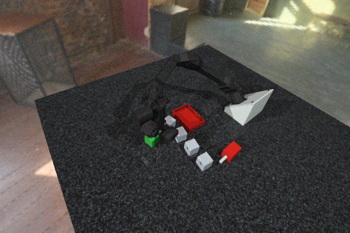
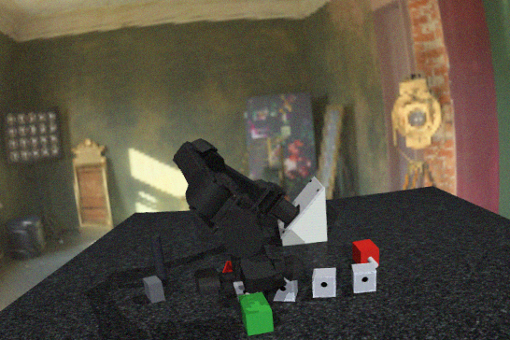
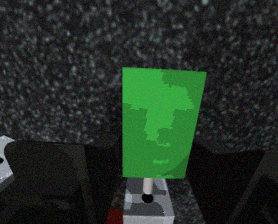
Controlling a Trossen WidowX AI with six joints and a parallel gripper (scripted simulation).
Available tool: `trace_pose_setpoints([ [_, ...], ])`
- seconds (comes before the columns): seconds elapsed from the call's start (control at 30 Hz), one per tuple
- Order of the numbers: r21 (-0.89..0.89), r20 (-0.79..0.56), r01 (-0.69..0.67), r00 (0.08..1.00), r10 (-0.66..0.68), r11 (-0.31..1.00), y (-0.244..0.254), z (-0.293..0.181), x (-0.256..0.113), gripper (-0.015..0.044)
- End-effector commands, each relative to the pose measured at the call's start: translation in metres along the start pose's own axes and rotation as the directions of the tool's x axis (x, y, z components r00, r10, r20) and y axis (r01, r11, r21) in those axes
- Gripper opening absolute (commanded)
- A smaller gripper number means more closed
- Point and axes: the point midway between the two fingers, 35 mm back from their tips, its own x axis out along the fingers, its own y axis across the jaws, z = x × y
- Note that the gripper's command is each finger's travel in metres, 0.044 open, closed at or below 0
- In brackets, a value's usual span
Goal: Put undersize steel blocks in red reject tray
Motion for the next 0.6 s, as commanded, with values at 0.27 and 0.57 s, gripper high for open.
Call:
trace_pose_setpoints([
  [0.27, -0.001, 0.016, -0.001, 1.0, 0.001, 1.0, 0.0002, 0.0076, -0.0053, 0.0],
  [0.57, -0.001, 0.016, -0.001, 1.0, 0.001, 1.0, 0.0, 0.01, -0.0052, 0.0],
])
